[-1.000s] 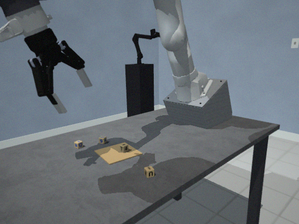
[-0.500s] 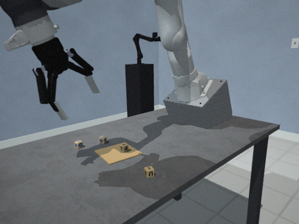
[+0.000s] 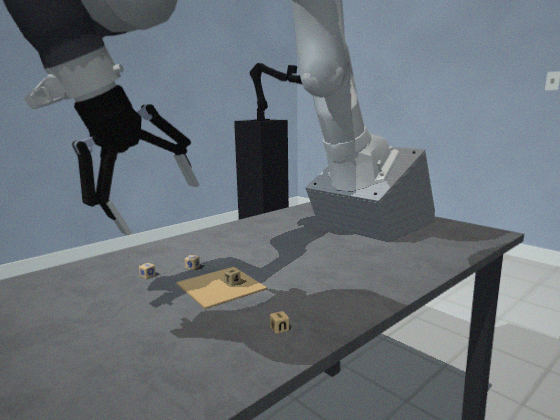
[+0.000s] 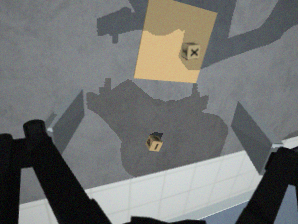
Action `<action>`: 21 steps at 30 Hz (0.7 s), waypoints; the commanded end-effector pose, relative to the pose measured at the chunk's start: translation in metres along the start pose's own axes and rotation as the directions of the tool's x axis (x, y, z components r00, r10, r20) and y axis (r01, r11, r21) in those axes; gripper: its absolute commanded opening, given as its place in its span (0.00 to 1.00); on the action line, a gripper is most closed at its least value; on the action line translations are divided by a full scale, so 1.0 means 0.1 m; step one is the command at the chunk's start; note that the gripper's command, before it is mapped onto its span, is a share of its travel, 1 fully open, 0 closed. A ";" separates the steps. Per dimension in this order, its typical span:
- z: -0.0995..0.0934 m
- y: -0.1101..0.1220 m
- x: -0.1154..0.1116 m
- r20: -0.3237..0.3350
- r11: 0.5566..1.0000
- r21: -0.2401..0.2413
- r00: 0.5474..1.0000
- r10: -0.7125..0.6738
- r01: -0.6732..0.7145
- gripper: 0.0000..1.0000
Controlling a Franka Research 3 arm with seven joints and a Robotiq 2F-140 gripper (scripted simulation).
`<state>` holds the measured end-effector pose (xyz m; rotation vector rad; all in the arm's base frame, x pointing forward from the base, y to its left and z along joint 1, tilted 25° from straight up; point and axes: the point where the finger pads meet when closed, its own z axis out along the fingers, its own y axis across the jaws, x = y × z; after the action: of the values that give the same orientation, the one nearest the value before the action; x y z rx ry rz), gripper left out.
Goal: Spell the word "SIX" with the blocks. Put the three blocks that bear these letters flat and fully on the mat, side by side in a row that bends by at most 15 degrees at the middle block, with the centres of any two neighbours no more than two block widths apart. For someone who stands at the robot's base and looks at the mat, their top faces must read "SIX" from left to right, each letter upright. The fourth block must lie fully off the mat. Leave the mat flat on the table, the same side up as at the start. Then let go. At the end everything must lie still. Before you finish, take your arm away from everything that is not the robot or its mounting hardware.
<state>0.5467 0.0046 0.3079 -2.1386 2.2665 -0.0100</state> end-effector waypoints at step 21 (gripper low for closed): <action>0.41 0.08 -0.02 0.019 0.906 0.023 0.907 0.421 -0.422 1.00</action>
<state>0.5367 0.0058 0.2696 -1.7530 2.5619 -0.0117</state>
